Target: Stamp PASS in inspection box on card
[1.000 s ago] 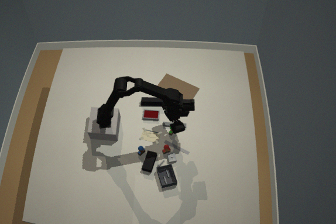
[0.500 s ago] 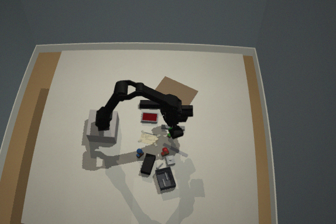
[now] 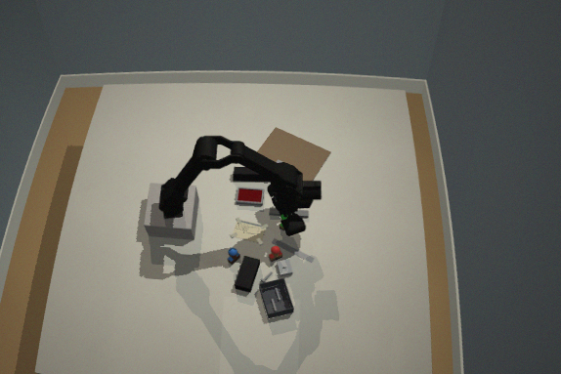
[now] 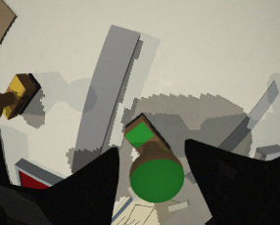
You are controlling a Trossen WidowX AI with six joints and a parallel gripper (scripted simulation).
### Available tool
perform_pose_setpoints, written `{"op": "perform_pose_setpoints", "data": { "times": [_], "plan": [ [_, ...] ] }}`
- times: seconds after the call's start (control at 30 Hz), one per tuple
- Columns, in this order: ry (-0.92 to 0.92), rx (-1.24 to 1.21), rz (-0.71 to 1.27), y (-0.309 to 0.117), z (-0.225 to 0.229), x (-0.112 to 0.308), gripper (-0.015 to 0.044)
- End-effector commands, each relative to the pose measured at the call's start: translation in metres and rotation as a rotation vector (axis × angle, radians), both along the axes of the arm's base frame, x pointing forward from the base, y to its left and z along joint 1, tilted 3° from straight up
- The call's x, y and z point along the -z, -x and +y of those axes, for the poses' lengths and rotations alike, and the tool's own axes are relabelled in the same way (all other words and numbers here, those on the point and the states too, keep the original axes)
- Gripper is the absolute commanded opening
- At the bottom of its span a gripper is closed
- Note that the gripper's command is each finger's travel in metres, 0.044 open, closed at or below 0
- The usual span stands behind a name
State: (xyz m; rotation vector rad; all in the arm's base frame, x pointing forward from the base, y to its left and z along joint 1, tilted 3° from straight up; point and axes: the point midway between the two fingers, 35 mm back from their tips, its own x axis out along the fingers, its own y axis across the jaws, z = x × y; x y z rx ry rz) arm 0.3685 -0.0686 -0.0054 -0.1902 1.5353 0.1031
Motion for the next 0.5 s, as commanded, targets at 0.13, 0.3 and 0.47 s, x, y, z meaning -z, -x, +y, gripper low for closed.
{"op": "perform_pose_setpoints", "data": {
  "times": [0.13, 0.3, 0.47],
  "plan": [
    [-0.001, 0.000, 0.004, 0.0010, -0.0001, 0.0038, 0.0200],
    [-0.001, 0.000, 0.004, 0.0010, -0.0001, 0.0038, 0.0128],
    [-0.001, 0.000, 0.004, 0.0010, -0.0001, 0.0038, 0.0094]
  ]
}}
